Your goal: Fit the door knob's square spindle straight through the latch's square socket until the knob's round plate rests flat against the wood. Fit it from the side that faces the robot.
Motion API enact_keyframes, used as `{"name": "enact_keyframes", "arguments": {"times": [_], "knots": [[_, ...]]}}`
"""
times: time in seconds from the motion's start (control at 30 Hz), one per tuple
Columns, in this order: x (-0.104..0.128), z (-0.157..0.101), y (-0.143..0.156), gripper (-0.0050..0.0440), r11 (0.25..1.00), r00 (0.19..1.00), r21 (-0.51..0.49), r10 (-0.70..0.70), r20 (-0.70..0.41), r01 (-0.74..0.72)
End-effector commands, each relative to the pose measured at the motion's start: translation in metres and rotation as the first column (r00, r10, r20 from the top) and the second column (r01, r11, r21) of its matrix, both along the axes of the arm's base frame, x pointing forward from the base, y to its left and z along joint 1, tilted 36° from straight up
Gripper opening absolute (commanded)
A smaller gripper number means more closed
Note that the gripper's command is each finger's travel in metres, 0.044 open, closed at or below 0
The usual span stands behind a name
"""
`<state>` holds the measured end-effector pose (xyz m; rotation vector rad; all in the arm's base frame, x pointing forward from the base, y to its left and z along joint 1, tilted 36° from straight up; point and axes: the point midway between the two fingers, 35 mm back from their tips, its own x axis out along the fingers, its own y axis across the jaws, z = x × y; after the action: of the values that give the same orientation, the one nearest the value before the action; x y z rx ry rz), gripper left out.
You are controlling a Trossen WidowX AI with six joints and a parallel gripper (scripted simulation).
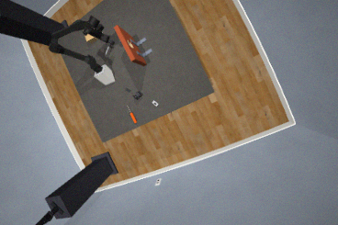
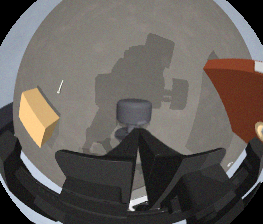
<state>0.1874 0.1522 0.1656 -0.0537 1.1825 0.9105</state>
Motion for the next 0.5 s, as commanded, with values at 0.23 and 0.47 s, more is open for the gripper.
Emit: {"name": "enact_keyframes", "arguments": {"times": [0.23,0.47], "knots": [[0.0000,0.0000,0.0000,0.0000,1.000,1.000,0.000,0.000,0.000,0.000],[0.0000,0.0000,0.0000,0.0096,1.000,1.000,0.000,0.000,0.000,0.000]]}}
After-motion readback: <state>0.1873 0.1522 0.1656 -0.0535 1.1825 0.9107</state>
